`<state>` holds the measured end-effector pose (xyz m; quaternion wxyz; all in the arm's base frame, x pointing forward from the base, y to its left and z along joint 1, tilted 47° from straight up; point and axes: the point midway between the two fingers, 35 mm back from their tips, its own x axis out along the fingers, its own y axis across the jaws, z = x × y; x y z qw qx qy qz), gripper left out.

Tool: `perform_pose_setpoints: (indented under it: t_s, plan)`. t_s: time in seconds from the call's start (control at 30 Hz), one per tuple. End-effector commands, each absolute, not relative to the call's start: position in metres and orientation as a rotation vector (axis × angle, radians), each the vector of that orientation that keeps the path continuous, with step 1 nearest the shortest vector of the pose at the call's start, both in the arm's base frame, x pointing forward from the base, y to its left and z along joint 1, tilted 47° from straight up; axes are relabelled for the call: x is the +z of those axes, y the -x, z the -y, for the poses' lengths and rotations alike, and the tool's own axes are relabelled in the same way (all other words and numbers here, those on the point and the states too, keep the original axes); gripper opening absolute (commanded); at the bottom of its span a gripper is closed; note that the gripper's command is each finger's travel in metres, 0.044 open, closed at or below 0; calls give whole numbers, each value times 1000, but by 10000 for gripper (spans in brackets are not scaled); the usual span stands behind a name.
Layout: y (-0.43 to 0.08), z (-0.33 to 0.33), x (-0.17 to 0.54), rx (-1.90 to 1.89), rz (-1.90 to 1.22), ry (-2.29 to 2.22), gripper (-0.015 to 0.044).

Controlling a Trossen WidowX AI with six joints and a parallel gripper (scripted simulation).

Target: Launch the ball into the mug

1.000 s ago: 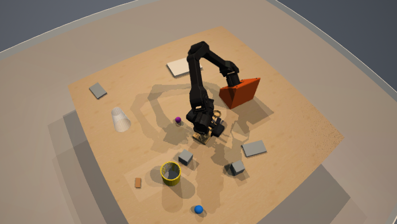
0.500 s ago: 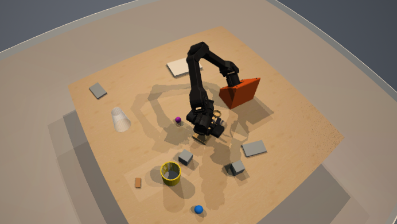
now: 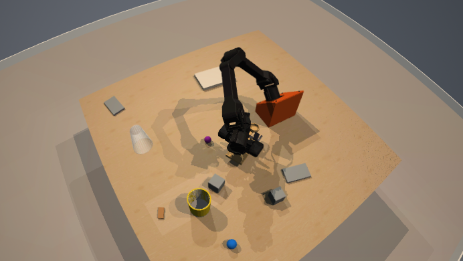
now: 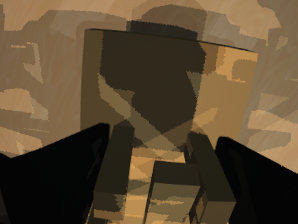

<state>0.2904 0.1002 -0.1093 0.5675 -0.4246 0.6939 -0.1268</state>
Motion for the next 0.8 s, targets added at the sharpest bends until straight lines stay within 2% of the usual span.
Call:
perform_pose_setpoints:
  t_s: [0.0,0.77]
  plan:
    - [-294,-120,-93,-286,-1600,979,0]
    - [-296,-98,-116,-282,-1600,989,0]
